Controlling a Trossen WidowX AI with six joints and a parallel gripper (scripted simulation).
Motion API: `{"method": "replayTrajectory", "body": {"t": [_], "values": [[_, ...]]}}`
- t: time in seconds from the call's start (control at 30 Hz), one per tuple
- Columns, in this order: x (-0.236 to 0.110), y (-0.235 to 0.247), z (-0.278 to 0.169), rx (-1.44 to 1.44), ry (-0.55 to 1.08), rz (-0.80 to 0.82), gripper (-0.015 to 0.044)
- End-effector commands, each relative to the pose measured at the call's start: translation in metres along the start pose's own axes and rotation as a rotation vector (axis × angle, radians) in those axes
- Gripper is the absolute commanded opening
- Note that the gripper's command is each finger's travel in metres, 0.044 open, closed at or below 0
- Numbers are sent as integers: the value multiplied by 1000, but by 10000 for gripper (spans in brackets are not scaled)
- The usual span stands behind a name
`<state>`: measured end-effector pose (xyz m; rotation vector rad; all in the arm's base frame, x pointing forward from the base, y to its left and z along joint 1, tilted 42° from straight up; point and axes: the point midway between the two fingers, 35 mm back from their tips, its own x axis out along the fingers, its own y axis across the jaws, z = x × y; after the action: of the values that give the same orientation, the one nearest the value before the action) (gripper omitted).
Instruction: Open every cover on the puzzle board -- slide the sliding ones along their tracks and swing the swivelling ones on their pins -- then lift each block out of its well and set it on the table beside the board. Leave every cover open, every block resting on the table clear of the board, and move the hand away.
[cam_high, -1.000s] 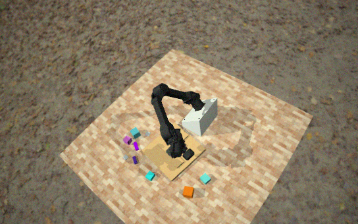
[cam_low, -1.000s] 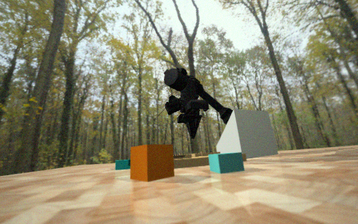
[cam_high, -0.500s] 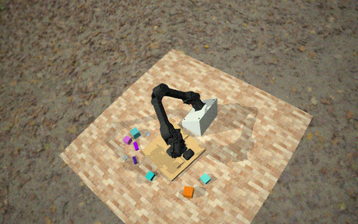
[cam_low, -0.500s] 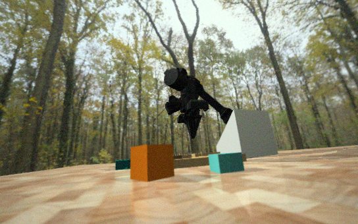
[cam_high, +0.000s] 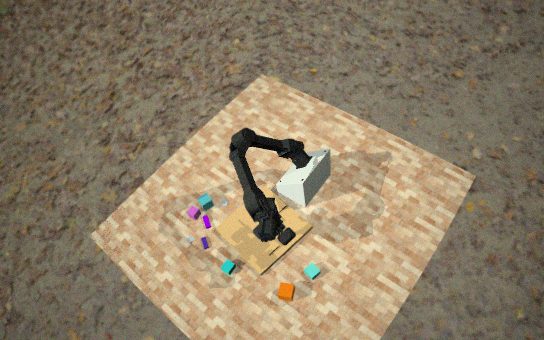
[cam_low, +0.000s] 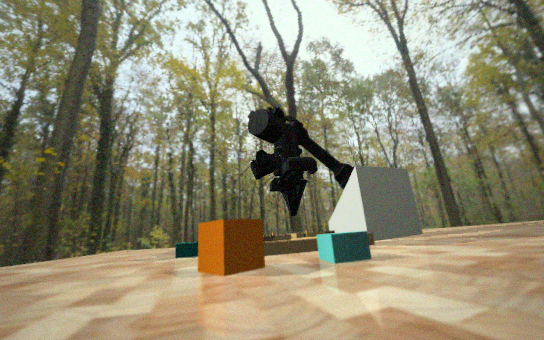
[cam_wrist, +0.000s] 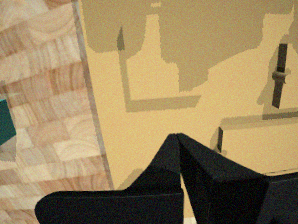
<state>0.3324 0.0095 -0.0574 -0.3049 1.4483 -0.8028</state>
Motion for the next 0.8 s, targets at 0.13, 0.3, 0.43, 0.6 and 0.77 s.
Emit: {"method": "replayTrajectory", "body": {"t": [0.13,0.3,0.43,0.6,0.77], "values": [[8,0,0,-6,-5,-2,0],[13,0,1,-6,-5,-2,0],[17,0,1,-6,-5,-3,0],[22,0,1,-6,-5,-3,0],[27,0,1,-6,-5,-3,0]]}}
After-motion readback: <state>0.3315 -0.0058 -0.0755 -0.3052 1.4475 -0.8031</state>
